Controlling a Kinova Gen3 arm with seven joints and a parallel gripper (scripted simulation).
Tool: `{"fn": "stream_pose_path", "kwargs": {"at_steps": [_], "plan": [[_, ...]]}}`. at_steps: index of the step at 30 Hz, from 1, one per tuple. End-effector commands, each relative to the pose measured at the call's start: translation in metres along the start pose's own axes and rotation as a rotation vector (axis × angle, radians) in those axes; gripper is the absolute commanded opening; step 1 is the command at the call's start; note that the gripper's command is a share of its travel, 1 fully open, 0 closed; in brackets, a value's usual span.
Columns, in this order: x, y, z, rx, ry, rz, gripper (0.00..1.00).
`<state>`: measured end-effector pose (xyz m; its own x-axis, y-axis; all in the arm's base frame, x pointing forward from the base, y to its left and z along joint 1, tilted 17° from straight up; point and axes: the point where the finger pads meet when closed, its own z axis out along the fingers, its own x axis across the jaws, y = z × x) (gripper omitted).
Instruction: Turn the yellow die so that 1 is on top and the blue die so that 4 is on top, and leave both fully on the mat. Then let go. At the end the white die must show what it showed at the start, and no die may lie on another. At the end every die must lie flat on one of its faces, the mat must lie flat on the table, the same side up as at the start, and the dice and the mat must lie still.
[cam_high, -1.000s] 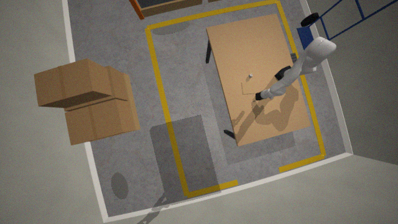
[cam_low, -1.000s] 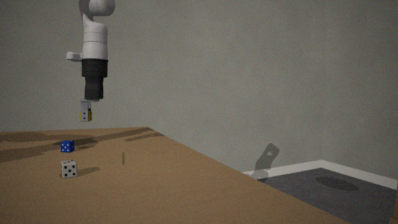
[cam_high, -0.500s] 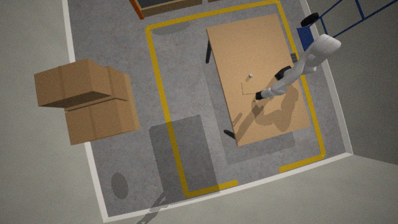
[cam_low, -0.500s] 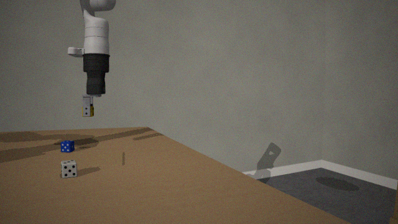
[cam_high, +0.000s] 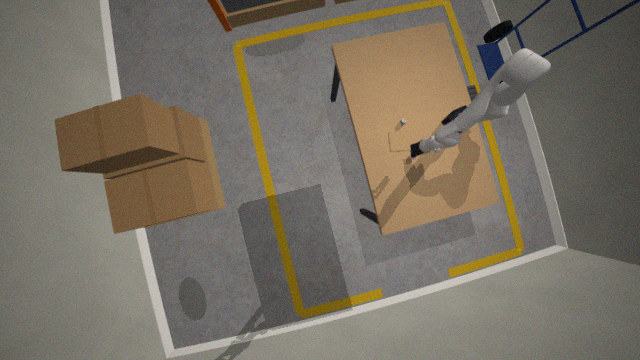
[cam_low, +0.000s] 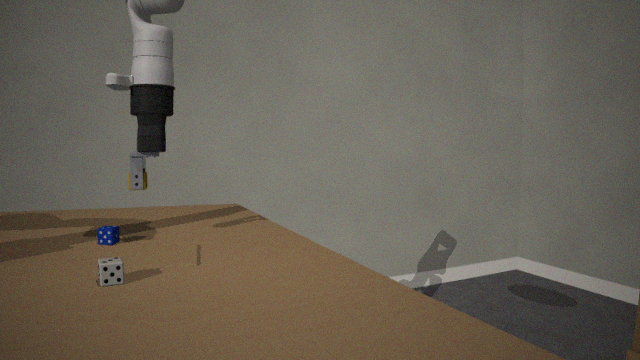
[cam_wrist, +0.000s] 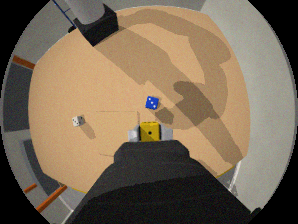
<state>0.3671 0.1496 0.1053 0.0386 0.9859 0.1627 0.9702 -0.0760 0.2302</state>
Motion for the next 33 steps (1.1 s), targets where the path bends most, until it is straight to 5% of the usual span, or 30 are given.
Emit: {"fn": "stream_pose_path", "kwargs": {"at_steps": [1,13,33], "plan": [[-0.021,0.003,-0.001,-0.001,-0.004,0.005,0.57],[-0.105,-0.012,-0.005,-0.004,-0.001,-0.177,0.57],[-0.11,-0.014,-0.005,-0.004,-0.001,-0.189,0.57]]}}
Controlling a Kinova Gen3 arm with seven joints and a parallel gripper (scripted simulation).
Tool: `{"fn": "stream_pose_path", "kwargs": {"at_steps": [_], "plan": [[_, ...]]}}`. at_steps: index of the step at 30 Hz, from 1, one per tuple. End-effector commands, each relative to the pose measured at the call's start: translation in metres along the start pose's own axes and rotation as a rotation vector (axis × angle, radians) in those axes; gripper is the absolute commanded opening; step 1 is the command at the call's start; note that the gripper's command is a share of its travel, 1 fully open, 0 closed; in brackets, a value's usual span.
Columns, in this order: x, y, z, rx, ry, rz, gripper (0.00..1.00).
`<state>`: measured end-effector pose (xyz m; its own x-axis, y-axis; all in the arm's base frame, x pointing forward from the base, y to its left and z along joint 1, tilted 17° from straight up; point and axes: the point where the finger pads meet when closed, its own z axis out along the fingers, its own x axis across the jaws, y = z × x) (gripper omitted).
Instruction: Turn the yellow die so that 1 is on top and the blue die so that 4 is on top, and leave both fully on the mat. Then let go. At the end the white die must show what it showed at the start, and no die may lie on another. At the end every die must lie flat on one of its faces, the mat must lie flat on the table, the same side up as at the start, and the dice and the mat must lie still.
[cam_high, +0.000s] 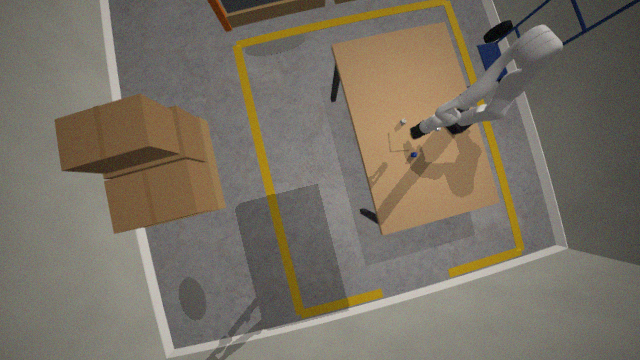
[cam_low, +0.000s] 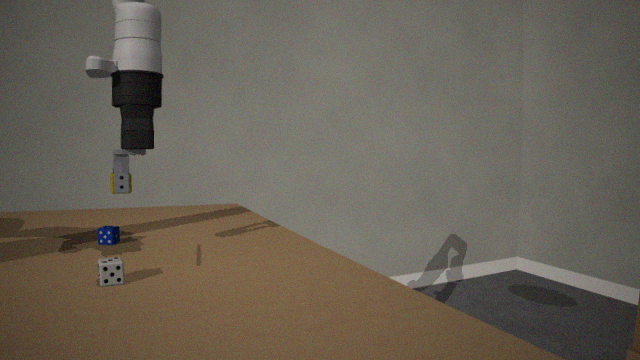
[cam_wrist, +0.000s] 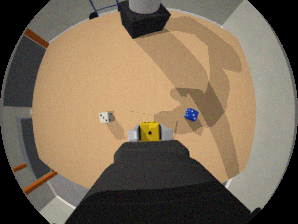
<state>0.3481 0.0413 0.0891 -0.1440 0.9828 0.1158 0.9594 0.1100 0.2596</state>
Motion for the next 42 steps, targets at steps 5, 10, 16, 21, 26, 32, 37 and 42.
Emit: {"fn": "stream_pose_path", "kwargs": {"at_steps": [5,10,16,21,26,32,37,42], "plan": [[0.0,0.0,0.001,-0.001,-0.001,0.0,0.57],[0.0,0.0,0.004,-0.001,0.0,0.0,0.57],[0.0,0.0,0.013,-0.001,0.0,0.0,0.57],[0.0,0.0,0.019,-0.001,0.0,0.0,0.57],[0.0,0.0,0.031,-0.001,0.0,0.0,0.57],[0.0,0.001,0.047,-0.001,0.0,0.0,0.57],[0.0,0.001,0.054,-0.001,0.0,0.0,0.57],[0.0,0.001,0.066,-0.001,0.0,0.0,0.57]]}}
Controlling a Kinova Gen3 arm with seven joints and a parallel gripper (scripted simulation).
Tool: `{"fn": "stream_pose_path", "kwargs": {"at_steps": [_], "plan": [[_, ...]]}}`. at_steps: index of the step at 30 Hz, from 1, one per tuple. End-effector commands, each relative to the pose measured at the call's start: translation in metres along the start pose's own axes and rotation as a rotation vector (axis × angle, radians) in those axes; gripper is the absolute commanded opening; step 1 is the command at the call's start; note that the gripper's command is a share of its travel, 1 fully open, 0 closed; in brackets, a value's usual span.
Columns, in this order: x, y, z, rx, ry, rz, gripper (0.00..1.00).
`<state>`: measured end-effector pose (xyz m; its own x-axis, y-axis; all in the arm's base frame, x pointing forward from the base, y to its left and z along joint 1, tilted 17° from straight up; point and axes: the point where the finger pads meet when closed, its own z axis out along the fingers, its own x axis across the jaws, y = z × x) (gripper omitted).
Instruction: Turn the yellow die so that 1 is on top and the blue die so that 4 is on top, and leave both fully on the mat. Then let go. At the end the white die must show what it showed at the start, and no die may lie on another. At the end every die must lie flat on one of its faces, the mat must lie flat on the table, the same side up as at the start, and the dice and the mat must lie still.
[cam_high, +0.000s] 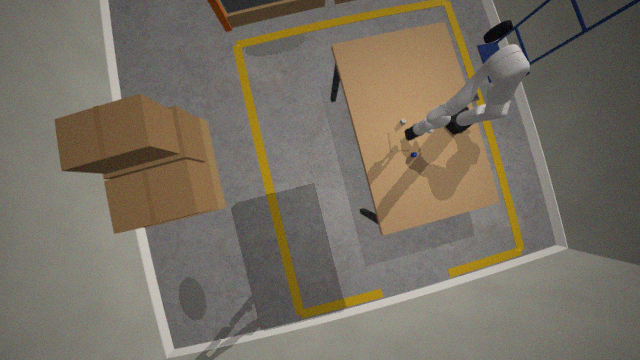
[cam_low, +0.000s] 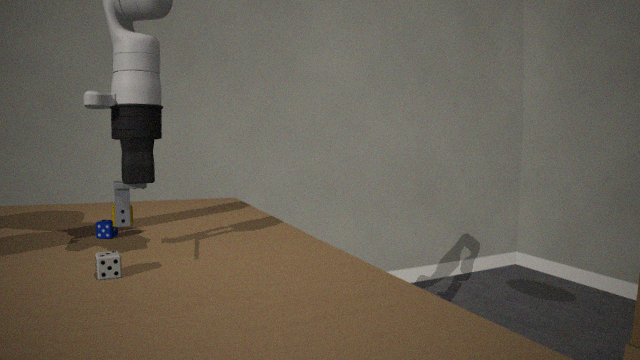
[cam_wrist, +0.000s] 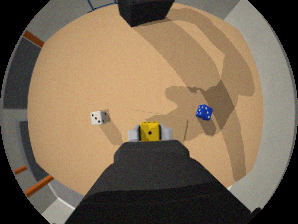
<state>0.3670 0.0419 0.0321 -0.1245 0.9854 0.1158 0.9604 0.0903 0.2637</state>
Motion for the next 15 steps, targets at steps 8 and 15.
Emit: {"fn": "stream_pose_path", "kwargs": {"at_steps": [8,15], "plan": [[0.008,-0.003,0.02,0.006,0.005,-0.019,0.57],[0.008,-0.003,0.026,0.006,0.005,-0.019,0.57]]}}
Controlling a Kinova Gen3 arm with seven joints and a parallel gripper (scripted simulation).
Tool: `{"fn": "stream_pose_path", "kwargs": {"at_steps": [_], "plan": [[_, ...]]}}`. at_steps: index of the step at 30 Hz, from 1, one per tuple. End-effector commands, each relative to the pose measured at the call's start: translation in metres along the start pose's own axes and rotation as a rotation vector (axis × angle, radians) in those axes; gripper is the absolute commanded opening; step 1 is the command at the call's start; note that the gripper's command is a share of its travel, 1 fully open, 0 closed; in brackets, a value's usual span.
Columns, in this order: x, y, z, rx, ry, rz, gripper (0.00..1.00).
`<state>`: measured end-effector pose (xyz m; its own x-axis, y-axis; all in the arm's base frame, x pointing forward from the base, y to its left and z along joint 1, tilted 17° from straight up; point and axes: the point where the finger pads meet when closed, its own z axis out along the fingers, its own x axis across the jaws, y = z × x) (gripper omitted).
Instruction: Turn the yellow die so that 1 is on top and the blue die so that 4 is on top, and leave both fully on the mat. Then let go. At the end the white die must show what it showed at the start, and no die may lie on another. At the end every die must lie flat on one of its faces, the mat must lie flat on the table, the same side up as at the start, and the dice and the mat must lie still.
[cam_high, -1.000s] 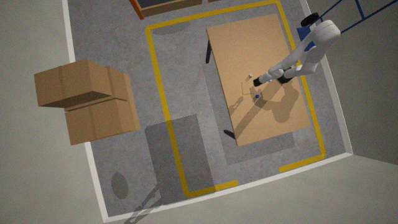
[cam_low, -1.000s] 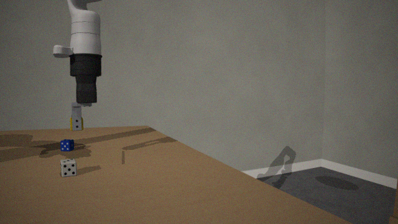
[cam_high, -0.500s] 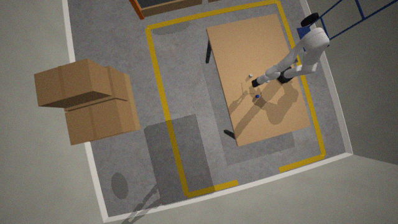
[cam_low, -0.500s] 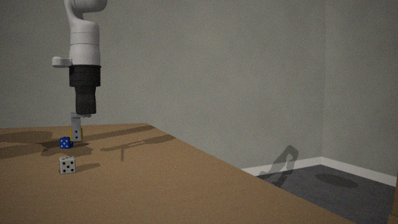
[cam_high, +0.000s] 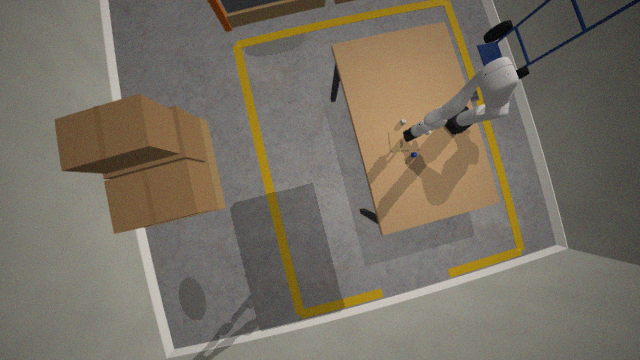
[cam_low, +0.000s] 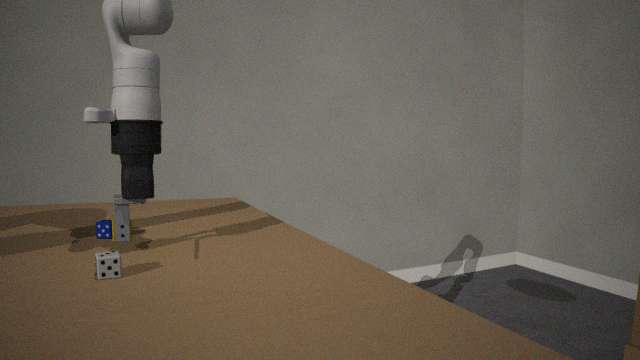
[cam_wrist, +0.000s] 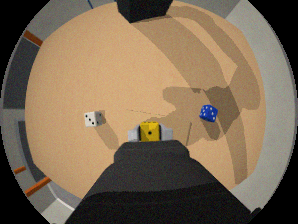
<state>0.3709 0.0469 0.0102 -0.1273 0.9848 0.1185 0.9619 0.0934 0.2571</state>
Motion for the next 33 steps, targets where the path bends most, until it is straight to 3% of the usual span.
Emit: {"fn": "stream_pose_path", "kwargs": {"at_steps": [1,33], "plan": [[0.0063,-0.0013,0.0042,-0.001,0.001,-0.017,0.57],[0.0063,-0.0013,0.0128,-0.001,0.001,-0.017,0.57]]}}
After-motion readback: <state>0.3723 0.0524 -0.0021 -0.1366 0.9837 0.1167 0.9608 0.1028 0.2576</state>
